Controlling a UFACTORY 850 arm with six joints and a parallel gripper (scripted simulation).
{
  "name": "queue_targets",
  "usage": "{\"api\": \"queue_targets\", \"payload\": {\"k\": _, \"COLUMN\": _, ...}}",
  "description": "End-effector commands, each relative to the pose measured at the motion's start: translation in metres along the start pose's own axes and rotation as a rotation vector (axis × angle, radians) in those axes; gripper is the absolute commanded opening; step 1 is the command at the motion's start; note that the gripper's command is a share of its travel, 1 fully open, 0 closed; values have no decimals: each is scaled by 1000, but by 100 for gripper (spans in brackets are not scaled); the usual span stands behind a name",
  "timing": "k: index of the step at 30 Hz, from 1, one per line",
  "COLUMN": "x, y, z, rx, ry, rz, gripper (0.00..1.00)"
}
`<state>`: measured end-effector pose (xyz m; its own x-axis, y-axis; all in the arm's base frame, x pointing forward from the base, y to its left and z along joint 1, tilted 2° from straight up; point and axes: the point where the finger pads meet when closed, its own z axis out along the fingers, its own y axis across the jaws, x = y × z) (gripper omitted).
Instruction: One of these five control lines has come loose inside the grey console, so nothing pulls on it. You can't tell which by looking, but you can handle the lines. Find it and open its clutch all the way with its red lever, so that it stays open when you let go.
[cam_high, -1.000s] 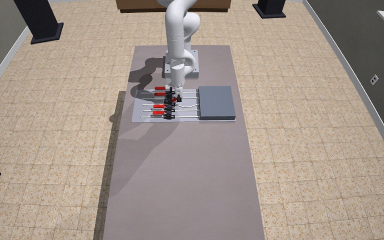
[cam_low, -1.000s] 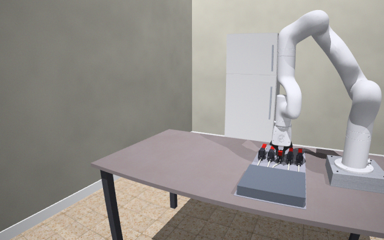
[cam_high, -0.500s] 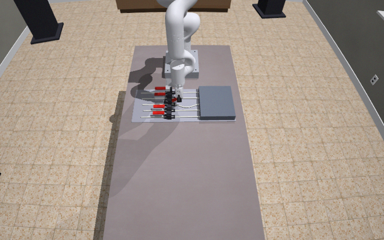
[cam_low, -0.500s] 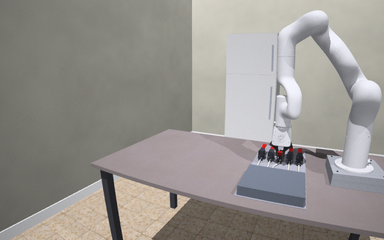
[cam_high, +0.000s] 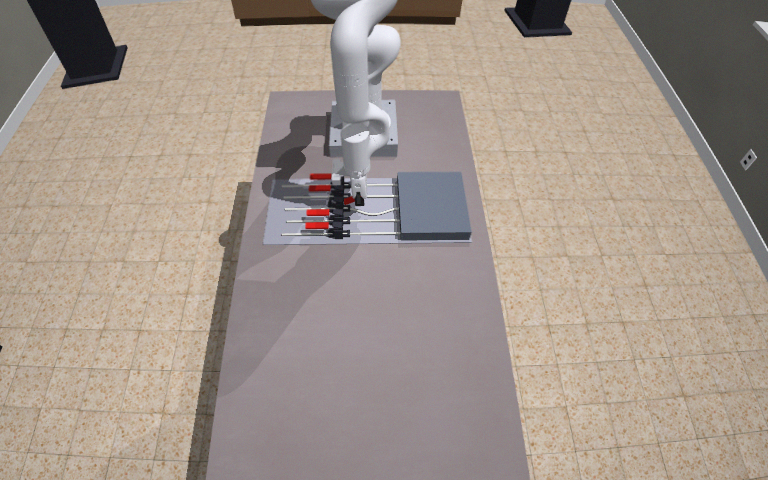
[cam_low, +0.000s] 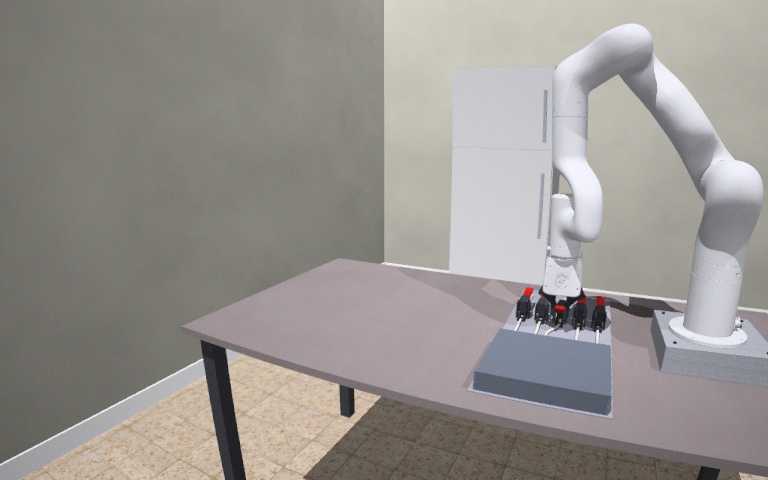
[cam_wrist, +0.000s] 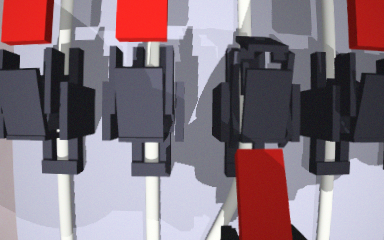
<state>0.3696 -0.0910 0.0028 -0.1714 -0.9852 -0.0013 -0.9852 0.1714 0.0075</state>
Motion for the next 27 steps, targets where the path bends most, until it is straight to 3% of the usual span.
{"api": "queue_targets", "payload": {"k": 1, "x": 0, "y": 0, "z": 1, "rx": 27, "ry": 25, "rz": 0, "gripper": 0}}
{"api": "queue_targets", "payload": {"k": 6, "x": -1, "y": -1, "z": 10, "rx": 27, "ry": 25, "rz": 0, "gripper": 0}}
{"api": "queue_targets", "payload": {"k": 27, "x": -1, "y": -1, "z": 11, "rx": 27, "ry": 25, "rz": 0, "gripper": 0}}
